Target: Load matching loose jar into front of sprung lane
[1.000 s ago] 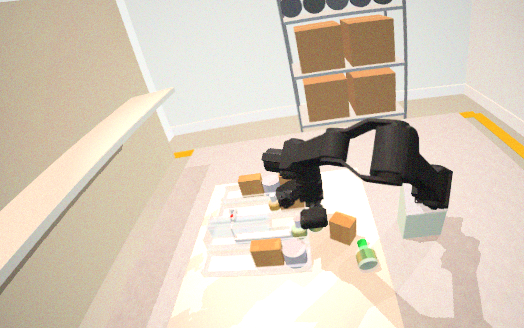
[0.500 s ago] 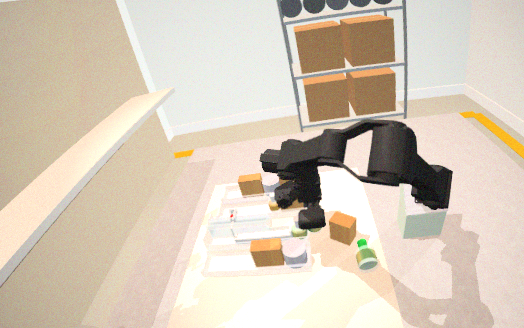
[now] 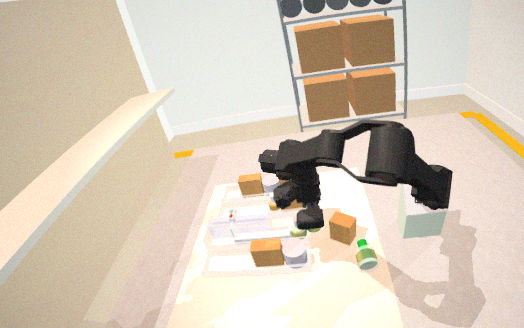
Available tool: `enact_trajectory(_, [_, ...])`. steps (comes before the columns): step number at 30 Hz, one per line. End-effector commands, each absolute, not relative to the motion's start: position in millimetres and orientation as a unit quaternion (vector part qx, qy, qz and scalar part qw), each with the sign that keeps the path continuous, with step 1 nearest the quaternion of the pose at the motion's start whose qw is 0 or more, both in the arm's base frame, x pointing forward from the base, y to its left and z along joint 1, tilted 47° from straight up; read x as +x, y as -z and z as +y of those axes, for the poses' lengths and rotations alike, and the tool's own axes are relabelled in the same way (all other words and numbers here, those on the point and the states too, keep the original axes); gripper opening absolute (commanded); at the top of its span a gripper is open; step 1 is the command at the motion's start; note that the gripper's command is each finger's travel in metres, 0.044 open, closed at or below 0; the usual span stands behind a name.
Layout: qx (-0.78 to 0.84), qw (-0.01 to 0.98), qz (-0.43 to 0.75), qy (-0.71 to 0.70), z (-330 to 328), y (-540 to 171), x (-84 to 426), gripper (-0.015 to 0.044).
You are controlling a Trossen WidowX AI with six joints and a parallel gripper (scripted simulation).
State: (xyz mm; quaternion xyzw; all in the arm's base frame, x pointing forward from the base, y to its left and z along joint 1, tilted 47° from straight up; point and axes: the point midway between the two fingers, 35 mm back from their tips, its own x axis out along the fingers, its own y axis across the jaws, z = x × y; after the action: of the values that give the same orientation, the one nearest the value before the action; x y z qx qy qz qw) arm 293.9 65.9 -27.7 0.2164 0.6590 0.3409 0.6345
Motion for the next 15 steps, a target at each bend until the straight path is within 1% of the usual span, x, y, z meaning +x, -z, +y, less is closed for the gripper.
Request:
enact_trajectory(1, [0.213,0.644,0.650,-0.344,66.6,25.4,304.6,0.0000])
enact_trajectory(15, [0.213,0.644,0.650,-0.344,67.6,24.9,310.5,0.0000])
